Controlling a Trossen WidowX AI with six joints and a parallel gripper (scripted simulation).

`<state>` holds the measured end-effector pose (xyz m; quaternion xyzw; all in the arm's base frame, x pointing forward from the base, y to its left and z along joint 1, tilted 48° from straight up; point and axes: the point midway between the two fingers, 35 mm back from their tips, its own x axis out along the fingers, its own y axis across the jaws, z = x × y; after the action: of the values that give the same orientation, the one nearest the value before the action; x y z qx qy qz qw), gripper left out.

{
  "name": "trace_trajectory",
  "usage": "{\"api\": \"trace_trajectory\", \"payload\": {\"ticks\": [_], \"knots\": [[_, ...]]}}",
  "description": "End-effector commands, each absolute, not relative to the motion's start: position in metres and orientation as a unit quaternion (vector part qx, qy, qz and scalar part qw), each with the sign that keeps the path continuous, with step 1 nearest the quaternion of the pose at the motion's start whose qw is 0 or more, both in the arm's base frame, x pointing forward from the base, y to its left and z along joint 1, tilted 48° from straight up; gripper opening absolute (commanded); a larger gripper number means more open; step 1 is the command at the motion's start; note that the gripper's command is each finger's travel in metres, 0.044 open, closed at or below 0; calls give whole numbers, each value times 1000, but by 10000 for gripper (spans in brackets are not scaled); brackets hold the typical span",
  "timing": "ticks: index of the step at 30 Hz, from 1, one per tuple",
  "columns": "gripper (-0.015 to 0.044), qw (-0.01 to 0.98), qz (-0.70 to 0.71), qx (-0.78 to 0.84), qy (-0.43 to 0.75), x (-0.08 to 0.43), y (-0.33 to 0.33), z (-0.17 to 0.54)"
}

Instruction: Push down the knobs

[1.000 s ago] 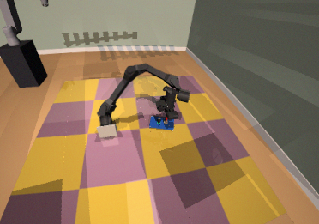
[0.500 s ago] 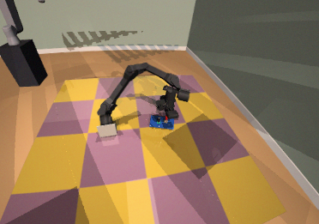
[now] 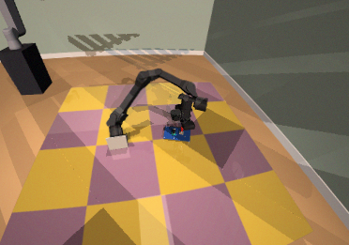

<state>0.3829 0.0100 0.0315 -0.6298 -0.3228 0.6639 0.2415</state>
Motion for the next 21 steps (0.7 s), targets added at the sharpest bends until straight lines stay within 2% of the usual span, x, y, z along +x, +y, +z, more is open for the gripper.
{"api": "trace_trajectory", "payload": {"ticks": [1,21], "knots": [[0,243,663,-629,-324,383,14,30],[0,243,663,-629,-324,383,17,26]]}}
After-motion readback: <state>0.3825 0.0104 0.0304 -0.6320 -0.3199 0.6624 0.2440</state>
